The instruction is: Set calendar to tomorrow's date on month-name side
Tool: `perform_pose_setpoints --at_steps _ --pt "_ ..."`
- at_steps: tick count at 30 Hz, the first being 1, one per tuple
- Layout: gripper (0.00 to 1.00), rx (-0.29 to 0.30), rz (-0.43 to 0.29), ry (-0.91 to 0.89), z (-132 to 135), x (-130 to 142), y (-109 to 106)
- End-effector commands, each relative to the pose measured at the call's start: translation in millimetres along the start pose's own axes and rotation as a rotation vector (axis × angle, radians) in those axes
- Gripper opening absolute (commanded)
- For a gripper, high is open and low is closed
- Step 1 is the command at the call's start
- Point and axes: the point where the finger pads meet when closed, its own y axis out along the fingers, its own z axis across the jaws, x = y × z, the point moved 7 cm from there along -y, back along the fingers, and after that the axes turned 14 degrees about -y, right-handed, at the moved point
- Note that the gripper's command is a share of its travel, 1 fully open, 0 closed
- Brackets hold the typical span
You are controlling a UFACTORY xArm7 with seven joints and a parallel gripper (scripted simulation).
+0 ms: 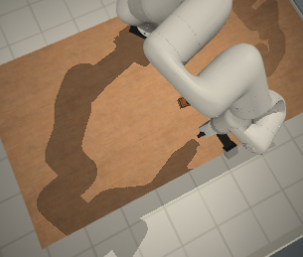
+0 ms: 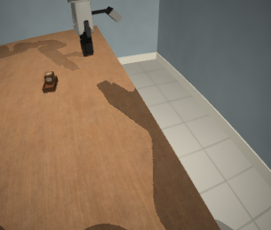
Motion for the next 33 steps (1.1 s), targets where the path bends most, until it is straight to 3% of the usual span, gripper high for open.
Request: perform_pose_setpoints --at_steps 1,18,24,33 --pt "0.29 -0.003 -0.004 0.117 7 -15 0" --pt "0.29 -0.003 -0.004 0.117 7 -15 4" --pt "0.29 -0.003 -0.005 0.117 7 -15 14" --pt "0.29 -0.003 -0.005 0.117 7 -15 55"
